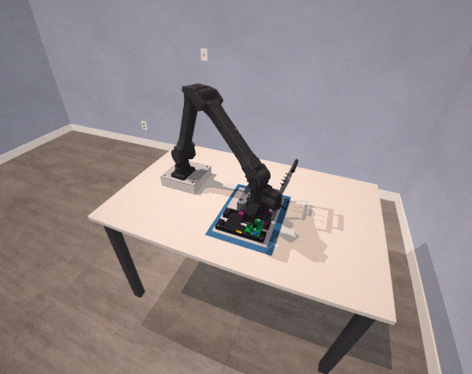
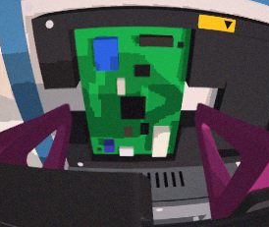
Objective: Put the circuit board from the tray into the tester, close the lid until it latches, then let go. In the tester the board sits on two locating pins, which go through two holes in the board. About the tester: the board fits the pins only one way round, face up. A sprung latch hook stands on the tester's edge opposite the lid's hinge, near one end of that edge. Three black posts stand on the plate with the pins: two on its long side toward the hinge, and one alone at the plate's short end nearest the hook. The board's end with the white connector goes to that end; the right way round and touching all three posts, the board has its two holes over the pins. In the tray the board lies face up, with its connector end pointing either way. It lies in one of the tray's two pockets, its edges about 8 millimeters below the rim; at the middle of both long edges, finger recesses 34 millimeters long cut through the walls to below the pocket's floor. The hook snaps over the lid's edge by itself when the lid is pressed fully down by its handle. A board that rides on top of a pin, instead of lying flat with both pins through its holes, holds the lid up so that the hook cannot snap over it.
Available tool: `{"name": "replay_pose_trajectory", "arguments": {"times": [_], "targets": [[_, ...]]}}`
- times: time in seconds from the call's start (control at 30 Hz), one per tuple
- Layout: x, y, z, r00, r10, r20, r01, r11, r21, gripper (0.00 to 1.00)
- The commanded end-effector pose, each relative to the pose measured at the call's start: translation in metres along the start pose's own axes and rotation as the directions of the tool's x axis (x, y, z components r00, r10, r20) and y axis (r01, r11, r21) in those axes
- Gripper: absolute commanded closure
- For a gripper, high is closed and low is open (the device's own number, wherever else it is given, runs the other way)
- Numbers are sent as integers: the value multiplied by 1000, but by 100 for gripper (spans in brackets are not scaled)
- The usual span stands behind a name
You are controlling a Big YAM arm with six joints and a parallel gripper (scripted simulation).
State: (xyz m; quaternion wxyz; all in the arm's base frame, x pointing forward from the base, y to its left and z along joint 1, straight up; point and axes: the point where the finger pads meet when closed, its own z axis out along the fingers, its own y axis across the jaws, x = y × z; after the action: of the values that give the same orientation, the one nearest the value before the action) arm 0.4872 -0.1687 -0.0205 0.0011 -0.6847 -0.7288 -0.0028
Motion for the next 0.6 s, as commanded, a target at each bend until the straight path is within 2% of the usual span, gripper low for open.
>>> {"name": "replay_pose_trajectory", "arguments": {"times": [0.0, 0.57], "targets": [[5, 9, -10, 1000, -2, 15, 3, 999, -34, 8], [5, 10, -12, 1000, -2, 16, 3, 999, -37, 8]]}}
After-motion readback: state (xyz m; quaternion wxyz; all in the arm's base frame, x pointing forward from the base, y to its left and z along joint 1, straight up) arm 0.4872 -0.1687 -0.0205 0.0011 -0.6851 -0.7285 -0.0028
